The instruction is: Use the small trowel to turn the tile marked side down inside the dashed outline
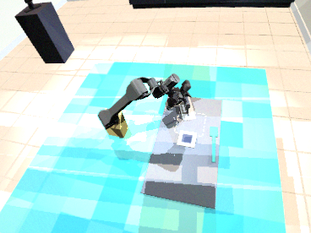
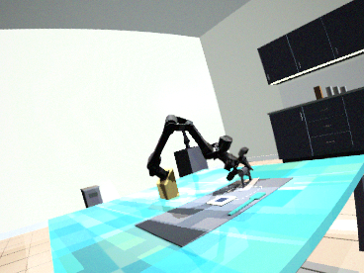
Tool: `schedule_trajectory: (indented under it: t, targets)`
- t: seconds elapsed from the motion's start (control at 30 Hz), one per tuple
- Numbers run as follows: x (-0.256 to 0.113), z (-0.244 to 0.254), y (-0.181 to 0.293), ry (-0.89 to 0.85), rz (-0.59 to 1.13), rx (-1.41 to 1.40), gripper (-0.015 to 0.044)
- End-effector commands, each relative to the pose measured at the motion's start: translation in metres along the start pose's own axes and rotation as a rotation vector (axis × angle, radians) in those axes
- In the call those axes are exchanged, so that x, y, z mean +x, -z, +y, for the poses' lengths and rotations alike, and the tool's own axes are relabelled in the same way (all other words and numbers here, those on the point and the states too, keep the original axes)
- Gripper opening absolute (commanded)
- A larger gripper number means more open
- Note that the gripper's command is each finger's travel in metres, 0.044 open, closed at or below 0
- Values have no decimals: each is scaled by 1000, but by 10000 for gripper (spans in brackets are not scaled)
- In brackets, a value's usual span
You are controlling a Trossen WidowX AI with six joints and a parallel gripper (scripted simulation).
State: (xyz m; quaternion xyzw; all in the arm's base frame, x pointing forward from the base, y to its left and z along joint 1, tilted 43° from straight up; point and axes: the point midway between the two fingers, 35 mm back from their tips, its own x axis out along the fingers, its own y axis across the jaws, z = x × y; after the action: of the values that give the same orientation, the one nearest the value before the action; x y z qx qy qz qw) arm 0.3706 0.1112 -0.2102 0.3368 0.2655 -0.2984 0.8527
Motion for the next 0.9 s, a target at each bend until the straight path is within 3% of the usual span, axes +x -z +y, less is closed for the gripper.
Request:
schedule_trajectory:
  t: [0.0, 0.1, 0.53, 0.87]
  targets:
    - [0, 0, 1, -2, 5, -2, 35]
    - [0, 1, 1, -2, 5, -2, 0]
    - [-38, 46, 1, -1, 3, 2, 0]
    - [-37, 52, -22, 2, -7, 19, 0]
